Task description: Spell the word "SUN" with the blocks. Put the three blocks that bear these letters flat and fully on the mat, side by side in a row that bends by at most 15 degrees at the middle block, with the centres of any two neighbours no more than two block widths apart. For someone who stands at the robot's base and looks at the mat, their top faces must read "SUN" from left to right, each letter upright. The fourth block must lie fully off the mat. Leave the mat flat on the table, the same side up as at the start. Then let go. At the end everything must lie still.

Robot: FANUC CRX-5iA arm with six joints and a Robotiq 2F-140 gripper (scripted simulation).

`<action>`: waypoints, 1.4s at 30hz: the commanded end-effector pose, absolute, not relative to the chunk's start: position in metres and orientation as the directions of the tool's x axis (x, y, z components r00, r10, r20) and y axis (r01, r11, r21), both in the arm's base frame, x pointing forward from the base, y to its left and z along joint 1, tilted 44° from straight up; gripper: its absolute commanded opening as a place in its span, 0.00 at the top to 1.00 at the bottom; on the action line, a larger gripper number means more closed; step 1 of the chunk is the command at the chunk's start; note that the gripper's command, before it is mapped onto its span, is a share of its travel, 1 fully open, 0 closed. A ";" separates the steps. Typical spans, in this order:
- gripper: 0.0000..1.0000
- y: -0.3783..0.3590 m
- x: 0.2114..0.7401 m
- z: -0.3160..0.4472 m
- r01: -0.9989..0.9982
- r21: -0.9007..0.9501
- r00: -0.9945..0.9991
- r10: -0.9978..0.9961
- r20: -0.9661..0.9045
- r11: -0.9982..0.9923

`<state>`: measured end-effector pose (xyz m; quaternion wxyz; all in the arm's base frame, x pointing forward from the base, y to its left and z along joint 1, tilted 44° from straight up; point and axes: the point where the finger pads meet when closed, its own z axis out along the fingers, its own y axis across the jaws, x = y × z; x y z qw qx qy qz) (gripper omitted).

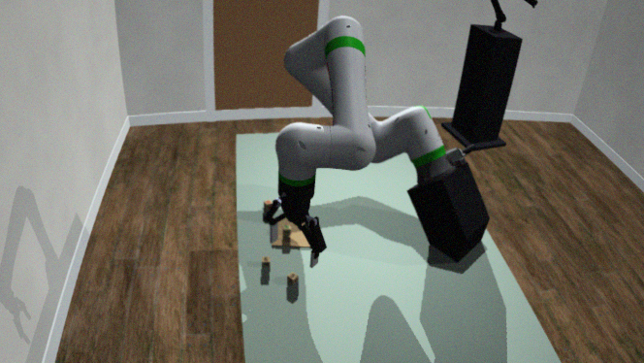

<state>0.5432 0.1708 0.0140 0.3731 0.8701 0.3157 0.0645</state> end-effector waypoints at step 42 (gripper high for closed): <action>0.00 0.162 0.548 0.004 0.901 0.066 -0.267 0.669 -0.694 0.428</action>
